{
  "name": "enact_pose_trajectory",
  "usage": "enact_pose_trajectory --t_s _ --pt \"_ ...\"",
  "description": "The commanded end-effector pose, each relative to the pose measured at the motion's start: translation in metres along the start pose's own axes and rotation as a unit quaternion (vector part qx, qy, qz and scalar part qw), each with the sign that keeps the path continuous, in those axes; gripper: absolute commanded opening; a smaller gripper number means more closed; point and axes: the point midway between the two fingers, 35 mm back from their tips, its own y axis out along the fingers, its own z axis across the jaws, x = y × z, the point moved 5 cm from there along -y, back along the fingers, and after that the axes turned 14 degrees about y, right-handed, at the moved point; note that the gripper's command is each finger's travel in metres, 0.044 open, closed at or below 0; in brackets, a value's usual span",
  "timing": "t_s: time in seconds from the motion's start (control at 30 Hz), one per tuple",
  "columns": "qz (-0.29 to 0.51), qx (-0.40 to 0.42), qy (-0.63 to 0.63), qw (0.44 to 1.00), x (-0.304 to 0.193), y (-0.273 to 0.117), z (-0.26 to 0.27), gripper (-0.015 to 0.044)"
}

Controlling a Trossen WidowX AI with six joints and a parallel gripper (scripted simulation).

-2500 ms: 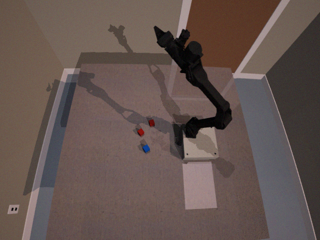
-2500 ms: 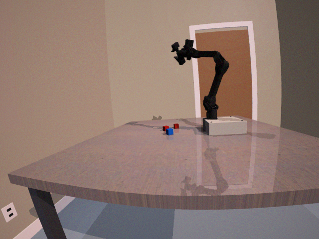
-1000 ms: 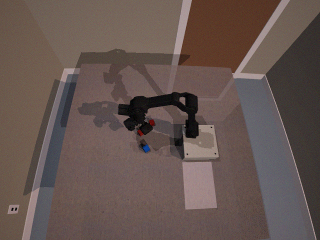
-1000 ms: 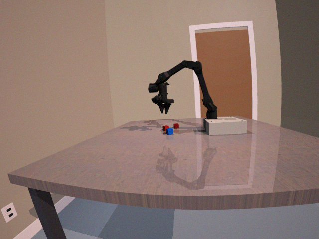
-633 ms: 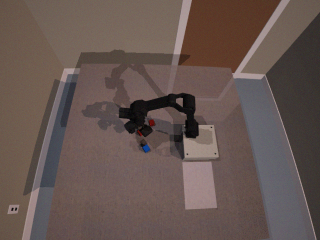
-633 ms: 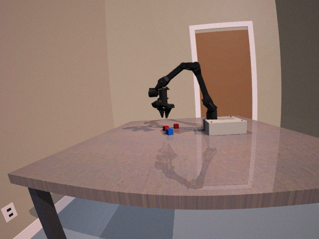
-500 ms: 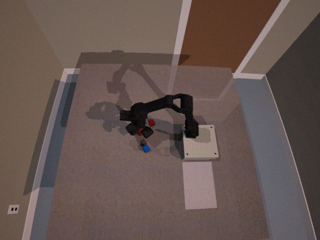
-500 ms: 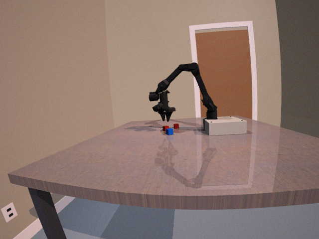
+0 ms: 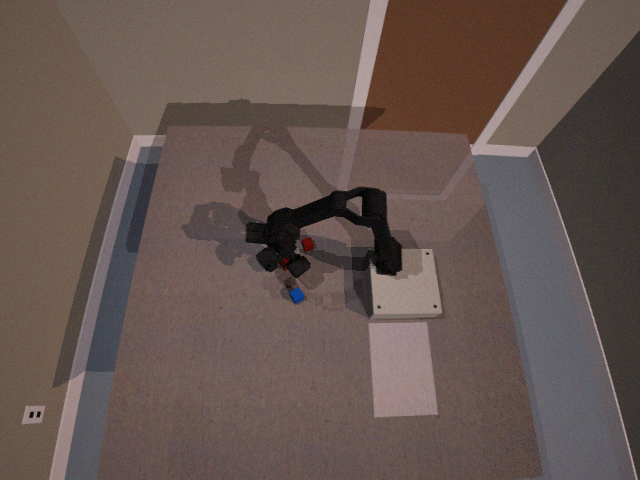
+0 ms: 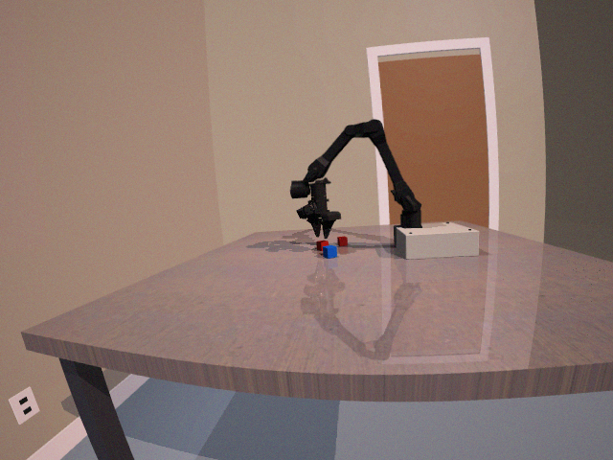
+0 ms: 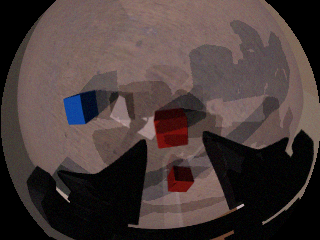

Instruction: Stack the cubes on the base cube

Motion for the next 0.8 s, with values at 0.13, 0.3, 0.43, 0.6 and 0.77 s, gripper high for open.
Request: enact_pose_trajectory --t_s 0.13,0.3,0.43,0.6,0.77 --pt "0.001 0.002 -0.002 1.000 0.000 0.015 0.001 0.0265" --pt "0.001 0.002 -0.002 1.000 -0.001 0.023 0.001 0.0265" --pt "0.001 0.002 -0.002 1.000 -0.001 0.029 0.001 0.0265" --pt "0.001 0.002 -0.002 1.000 -0.001 0.030 0.001 0.0186" --pt "0.001 0.002 -0.002 1.000 -0.001 0.030 0.001 0.0105"
